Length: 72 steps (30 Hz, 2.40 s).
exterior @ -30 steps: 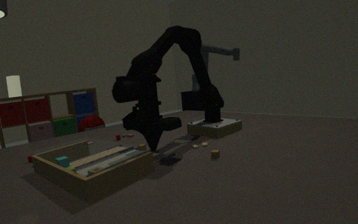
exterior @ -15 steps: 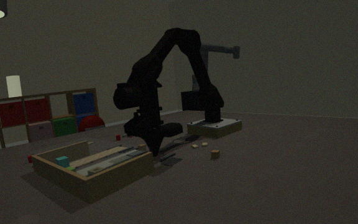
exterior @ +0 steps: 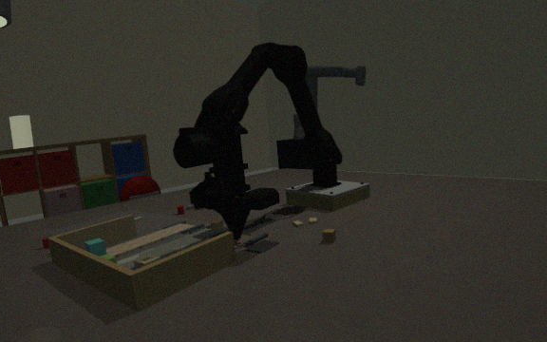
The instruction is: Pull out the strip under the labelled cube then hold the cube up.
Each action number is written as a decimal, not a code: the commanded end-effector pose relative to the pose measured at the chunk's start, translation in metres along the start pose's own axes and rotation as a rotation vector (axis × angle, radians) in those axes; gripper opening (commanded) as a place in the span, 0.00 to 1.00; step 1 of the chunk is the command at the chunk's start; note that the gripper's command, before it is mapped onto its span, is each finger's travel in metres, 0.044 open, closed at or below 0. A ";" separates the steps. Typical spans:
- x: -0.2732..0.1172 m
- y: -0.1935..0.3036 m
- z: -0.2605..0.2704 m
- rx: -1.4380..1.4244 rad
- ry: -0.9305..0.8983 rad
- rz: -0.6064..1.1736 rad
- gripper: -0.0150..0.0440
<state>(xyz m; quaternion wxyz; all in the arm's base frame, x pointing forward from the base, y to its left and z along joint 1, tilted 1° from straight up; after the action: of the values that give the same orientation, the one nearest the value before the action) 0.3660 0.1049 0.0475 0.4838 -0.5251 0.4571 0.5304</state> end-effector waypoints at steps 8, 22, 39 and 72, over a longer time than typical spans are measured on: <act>0.002 0.000 0.000 0.003 0.005 0.001 0.25; 0.003 0.000 0.000 0.003 0.005 0.001 0.25; 0.005 0.000 0.000 0.003 0.005 0.001 0.25; 0.007 0.029 -0.005 0.003 0.005 0.003 0.25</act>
<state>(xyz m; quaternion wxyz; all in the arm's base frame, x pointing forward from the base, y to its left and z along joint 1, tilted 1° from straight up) 0.3466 0.0997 0.0452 0.4887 -0.5285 0.4519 0.5269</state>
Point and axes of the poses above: the point midway between the two fingers, 35 mm back from their tips, its own x axis out along the fingers, its own z axis across the jaws, y = z × x, the point moved 4 cm from there along -x, back along the fingers, and after that the axes turned 10 degrees about x, right-handed, at the moved point
